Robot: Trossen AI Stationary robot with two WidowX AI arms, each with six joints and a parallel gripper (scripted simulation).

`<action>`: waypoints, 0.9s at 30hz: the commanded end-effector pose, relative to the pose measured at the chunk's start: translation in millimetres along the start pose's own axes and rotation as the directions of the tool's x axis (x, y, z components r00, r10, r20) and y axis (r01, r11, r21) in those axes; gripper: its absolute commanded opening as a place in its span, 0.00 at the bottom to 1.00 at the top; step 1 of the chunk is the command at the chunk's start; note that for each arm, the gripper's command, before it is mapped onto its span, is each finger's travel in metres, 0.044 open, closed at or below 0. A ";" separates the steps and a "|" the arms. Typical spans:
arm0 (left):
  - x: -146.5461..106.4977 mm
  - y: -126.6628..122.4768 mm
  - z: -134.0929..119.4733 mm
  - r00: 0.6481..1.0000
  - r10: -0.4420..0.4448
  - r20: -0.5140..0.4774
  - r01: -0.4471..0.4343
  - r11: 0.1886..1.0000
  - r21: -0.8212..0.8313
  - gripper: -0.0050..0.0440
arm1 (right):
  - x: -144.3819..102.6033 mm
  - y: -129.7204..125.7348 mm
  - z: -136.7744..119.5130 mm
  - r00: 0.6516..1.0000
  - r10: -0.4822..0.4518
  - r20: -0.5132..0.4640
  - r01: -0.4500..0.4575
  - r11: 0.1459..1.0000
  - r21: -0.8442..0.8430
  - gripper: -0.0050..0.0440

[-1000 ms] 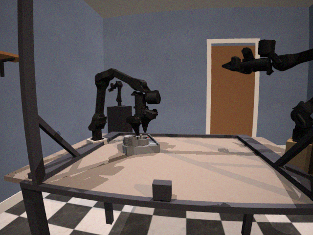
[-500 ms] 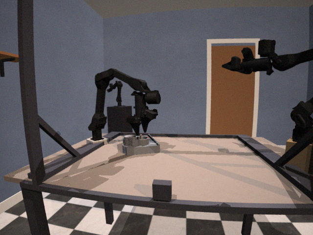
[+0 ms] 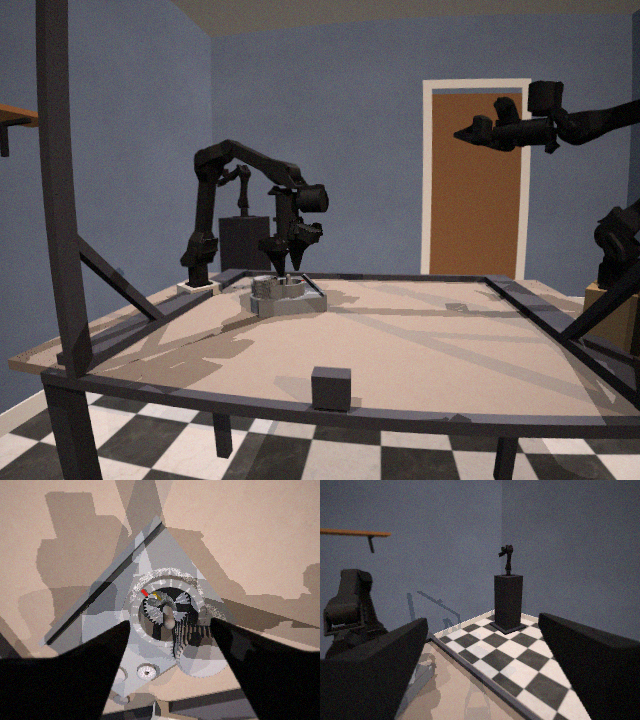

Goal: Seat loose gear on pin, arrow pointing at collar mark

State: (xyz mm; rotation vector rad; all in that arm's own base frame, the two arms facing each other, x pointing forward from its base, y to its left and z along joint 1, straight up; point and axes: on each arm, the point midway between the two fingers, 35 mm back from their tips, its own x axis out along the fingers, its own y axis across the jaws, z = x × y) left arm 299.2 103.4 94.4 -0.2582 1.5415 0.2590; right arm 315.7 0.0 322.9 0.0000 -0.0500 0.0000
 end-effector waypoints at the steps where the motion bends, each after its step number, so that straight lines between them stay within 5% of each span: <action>1: -6.7 0.5 2.7 1.000 0.002 0.026 -0.002 1.000 -0.004 0.86 | -1.1 0.0 8.1 1.000 0.000 0.020 0.000 1.000 0.000 0.92; 27: -16.7 0.5 4.0 1.000 0.003 0.030 -0.002 1.000 -0.004 0.86 | -1.1 0.0 8.1 1.000 0.000 0.020 0.000 1.000 0.000 0.92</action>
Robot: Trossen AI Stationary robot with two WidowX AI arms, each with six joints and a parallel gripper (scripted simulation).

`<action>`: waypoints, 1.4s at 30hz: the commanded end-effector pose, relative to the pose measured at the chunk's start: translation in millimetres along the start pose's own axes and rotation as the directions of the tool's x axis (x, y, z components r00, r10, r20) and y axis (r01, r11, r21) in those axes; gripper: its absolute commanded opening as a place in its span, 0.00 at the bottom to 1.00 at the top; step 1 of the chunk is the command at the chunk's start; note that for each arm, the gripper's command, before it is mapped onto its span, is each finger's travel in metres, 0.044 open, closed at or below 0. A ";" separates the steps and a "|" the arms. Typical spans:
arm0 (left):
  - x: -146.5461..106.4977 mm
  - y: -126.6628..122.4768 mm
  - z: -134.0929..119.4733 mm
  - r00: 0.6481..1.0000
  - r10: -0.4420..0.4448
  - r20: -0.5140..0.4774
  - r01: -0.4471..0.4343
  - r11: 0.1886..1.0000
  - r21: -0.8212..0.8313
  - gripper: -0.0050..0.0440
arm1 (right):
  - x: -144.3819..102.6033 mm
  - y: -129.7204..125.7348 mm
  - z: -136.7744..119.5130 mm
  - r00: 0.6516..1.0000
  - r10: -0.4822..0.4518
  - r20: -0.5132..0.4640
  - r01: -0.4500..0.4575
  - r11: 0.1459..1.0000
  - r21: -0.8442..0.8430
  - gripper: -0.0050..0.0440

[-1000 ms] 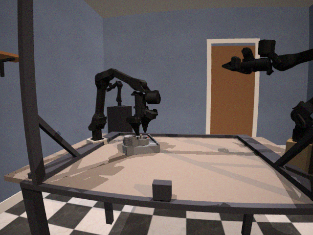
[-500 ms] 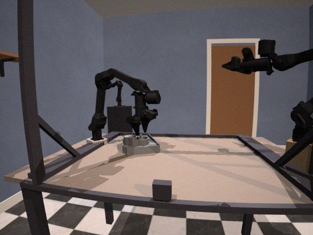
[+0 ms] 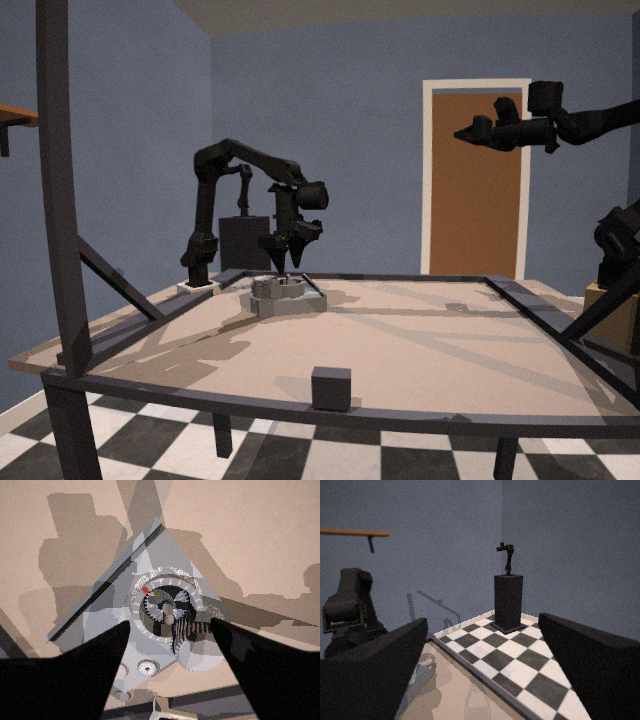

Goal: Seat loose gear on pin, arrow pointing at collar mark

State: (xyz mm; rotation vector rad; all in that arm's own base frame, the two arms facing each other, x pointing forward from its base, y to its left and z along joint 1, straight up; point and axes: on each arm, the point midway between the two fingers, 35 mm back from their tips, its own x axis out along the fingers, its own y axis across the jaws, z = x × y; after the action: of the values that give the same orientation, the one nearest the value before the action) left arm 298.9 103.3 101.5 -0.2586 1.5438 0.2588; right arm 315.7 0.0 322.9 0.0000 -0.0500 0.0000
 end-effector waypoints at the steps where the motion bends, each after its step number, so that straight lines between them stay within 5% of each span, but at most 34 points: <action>1: -9.7 0.5 4.2 0.999 0.003 0.032 -0.002 1.000 -0.004 0.86 | -1.1 0.0 8.1 1.000 0.000 0.020 0.000 1.000 0.000 0.92; 23: -92.7 0.4 4.7 0.999 0.003 0.047 -0.002 1.000 -0.004 0.86 | -1.1 0.0 8.1 1.000 0.000 0.020 0.000 1.000 0.000 0.92; 38: -79.9 0.4 1.5 0.999 0.003 0.040 -0.002 1.000 -0.004 0.86 | -1.1 0.0 8.1 1.000 0.000 0.020 0.000 1.000 0.000 0.92; 42: -81.2 -7.3 6.0 0.992 -0.002 0.129 -0.001 1.000 0.019 0.86 | -1.1 0.0 8.0 1.000 0.000 0.020 0.000 1.000 0.000 0.92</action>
State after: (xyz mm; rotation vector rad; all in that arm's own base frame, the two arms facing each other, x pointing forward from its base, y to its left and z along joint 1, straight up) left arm 303.8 102.9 173.4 -0.2451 1.4922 0.2589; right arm 315.7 0.0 322.9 0.0000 -0.0500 0.0000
